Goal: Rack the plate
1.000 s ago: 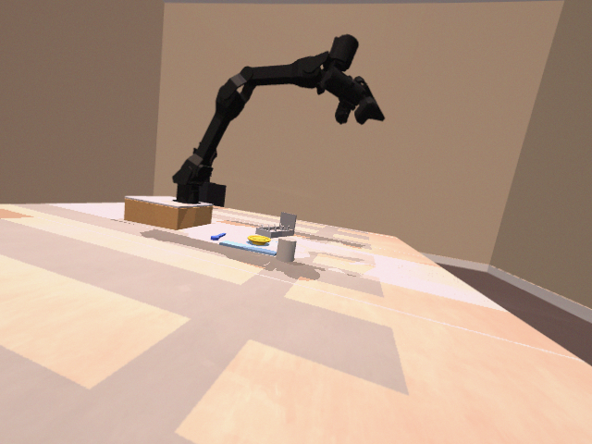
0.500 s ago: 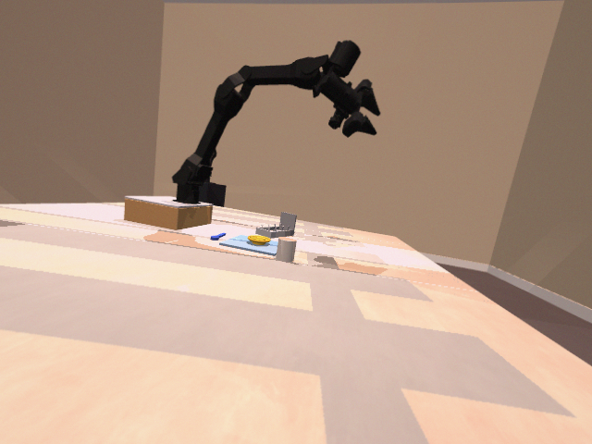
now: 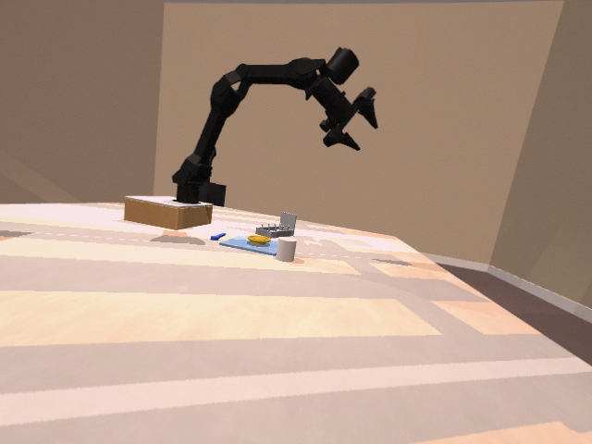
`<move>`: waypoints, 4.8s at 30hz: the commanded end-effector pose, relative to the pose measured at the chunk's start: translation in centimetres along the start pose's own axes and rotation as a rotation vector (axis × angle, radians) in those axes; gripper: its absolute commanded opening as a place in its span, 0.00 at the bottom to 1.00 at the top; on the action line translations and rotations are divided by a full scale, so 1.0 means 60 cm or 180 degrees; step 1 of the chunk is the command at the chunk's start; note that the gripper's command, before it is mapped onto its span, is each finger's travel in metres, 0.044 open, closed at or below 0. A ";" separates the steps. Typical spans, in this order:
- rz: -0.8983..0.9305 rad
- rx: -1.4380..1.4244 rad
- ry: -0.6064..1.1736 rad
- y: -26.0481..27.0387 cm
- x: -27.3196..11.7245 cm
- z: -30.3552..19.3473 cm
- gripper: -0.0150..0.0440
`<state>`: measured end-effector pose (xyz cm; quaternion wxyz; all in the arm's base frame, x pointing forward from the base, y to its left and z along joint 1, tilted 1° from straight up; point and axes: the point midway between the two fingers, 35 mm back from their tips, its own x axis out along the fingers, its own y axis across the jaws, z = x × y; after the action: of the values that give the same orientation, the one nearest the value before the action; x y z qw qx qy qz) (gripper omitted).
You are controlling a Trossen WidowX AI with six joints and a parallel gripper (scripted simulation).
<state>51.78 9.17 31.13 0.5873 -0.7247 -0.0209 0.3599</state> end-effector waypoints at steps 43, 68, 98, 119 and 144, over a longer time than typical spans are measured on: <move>0.1760 0.4280 0.1729 0.317 -0.117 -0.020 0.93; 0.2146 0.5734 0.3179 0.442 -0.203 0.006 0.93; 0.2147 0.5732 0.3182 0.639 -0.101 0.004 0.93; 0.2148 0.5733 0.3182 0.682 -0.073 0.006 0.93; 0.2146 0.5733 0.3182 0.653 -0.083 -0.001 0.48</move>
<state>32.01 -5.14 -1.75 0.7096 -0.0576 0.7004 0.0518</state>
